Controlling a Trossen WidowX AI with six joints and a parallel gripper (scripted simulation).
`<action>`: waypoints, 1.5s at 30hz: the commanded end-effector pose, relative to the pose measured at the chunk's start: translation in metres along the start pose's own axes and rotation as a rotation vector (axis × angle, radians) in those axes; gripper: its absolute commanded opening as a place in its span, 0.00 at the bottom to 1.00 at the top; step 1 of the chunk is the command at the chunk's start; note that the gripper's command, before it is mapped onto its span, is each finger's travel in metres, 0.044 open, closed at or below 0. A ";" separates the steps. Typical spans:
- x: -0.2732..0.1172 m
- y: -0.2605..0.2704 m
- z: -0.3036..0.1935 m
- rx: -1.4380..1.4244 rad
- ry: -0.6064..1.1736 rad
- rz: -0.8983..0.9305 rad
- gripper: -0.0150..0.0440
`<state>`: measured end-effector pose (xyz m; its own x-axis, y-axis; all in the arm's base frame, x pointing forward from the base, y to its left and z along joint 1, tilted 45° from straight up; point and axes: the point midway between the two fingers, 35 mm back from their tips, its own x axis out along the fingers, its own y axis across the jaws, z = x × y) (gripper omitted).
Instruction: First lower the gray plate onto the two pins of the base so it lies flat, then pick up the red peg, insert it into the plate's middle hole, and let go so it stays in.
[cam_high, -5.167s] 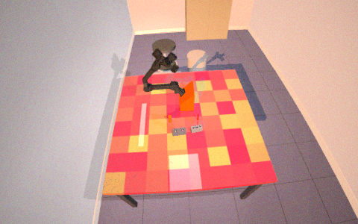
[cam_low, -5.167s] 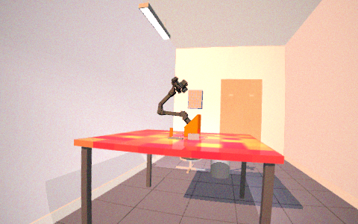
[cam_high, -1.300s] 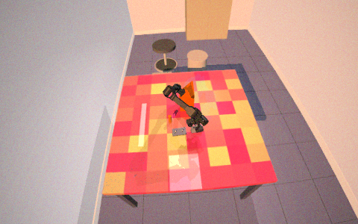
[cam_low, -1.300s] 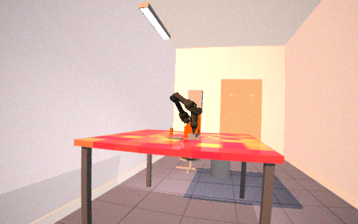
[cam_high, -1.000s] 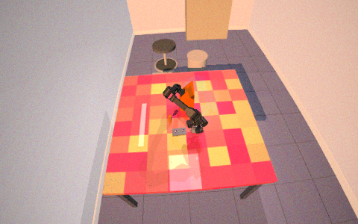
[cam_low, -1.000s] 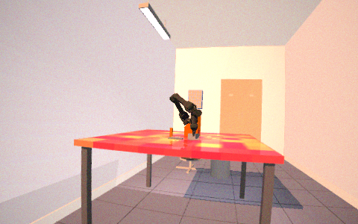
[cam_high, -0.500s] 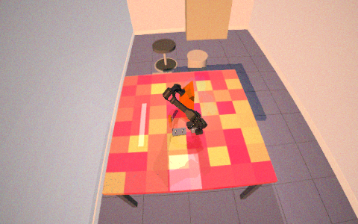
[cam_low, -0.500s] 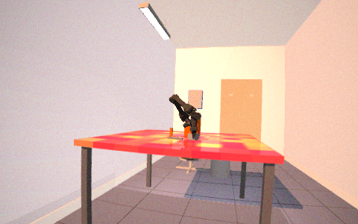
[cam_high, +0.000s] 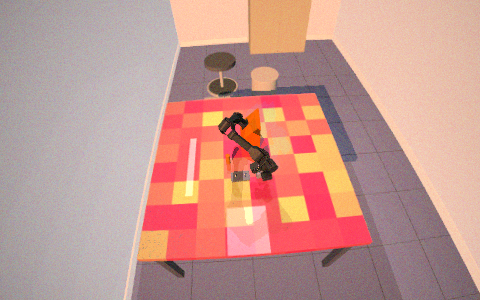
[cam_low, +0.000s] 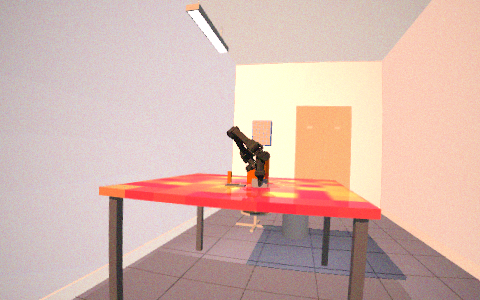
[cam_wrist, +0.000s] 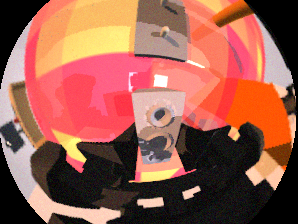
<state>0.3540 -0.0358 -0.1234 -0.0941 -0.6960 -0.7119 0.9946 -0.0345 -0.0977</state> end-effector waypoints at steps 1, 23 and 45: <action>0.001 -0.001 0.000 -0.008 -0.003 -0.002 0.46; -0.049 0.003 0.000 -0.047 0.004 0.010 0.25; -0.117 -0.001 0.006 -0.017 0.004 0.001 0.25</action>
<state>0.3614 0.0321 -0.0474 -0.0994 -0.6979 -0.7092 0.9920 -0.0134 -0.1259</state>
